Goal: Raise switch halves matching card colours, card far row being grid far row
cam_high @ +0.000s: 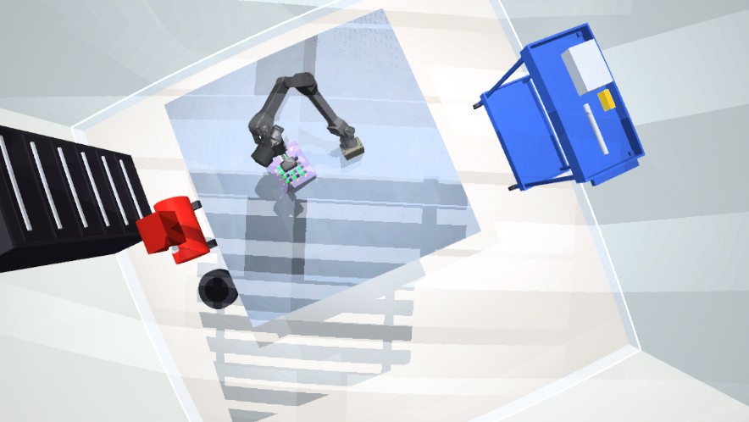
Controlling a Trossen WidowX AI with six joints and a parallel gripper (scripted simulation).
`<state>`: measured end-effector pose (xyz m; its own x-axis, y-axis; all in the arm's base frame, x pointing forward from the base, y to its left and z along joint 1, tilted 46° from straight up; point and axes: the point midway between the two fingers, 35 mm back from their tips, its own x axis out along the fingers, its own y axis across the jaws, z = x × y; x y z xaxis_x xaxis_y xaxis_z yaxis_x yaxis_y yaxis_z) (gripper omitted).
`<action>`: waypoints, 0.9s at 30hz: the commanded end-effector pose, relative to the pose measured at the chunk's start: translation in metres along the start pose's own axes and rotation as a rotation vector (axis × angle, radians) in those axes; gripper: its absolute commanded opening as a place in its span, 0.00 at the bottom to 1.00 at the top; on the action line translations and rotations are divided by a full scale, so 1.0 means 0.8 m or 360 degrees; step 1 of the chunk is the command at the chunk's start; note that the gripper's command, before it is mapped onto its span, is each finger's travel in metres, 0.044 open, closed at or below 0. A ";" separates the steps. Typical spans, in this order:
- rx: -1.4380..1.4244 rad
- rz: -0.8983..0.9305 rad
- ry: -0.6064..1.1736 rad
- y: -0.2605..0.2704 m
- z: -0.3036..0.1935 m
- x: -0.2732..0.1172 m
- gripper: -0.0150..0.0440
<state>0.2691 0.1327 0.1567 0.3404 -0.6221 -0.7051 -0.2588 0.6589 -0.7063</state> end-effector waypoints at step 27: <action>0.0053 -0.0002 0.0013 0.075 -0.029 0.183 0.25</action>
<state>0.2803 0.0771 0.0139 0.3303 -0.6222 -0.7097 -0.2272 0.6774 -0.6996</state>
